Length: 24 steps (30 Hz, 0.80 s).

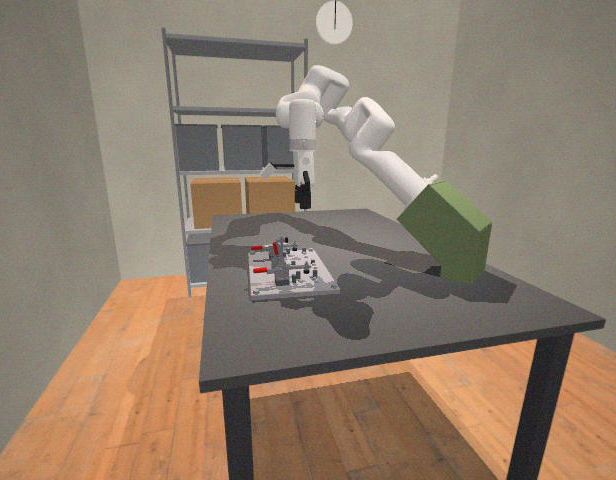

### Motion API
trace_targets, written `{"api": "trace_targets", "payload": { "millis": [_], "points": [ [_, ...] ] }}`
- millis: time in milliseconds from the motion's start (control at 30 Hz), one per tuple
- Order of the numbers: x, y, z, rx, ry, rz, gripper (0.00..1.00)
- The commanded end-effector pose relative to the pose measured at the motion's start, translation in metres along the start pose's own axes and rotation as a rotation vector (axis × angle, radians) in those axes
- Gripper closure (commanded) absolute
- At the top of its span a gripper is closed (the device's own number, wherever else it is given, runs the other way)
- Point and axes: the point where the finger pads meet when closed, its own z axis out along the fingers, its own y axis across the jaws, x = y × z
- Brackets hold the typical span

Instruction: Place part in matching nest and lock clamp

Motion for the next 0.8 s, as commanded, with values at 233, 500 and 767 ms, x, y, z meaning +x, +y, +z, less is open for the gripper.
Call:
{"api": "trace_targets", "payload": {
  "millis": [233, 500, 767],
  "points": [
    [0.018, 0.071, -0.001, 0.004, 0.001, 0.001, 0.0],
    [0.031, 0.127, -0.001, 0.004, 0.001, 0.001, 0.0],
    [0.043, 0.178, 0.0, 0.004, 0.001, 0.001, 0.0]
  ]
}}
